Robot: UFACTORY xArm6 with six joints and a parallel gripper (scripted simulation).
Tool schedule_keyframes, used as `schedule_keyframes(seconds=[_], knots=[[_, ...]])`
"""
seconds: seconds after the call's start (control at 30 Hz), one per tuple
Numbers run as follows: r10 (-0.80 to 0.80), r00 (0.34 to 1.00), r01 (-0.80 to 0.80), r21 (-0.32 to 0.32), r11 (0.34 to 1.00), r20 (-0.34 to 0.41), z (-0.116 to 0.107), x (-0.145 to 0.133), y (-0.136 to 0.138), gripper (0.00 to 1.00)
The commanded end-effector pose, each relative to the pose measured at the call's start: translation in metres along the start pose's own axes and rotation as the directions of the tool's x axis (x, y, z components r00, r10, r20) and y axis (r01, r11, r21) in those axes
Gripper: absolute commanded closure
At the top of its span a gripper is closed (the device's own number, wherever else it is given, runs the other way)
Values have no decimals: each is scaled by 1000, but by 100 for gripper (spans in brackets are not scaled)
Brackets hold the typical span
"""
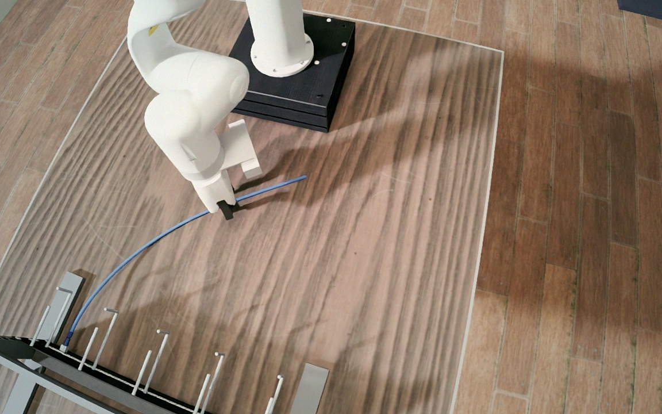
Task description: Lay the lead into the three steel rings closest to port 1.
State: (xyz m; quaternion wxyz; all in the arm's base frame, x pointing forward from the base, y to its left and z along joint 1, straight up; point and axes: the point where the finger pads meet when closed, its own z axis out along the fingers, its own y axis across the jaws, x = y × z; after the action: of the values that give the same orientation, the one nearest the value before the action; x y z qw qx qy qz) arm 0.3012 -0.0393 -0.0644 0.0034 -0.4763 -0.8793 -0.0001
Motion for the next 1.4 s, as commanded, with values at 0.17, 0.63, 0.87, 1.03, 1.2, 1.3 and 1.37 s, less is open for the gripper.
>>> schedule_keyframes(seconds=[0.17, 0.63, 0.87, 1.03, 1.2, 1.3, 1.37], knots=[[0, 1000, 0, -2, 1000, 2, 1, -1, 1, 67], [0, 1000, 0, -2, 1000, 2, 4, -1, 1, 67], [0, 1000, 0, -2, 1000, 2, 6, -1, 1, 67], [0, 1000, 0, -2, 1000, 2, 7, -1, 1, 67], [0, 1000, 0, -2, 1000, 2, 7, -1, 1, 67], [0, 1000, 0, -2, 1000, 2, 7, -1, 1, 67], [0, 1000, 0, -2, 1000, 2, 7, -1, 1, 67]])
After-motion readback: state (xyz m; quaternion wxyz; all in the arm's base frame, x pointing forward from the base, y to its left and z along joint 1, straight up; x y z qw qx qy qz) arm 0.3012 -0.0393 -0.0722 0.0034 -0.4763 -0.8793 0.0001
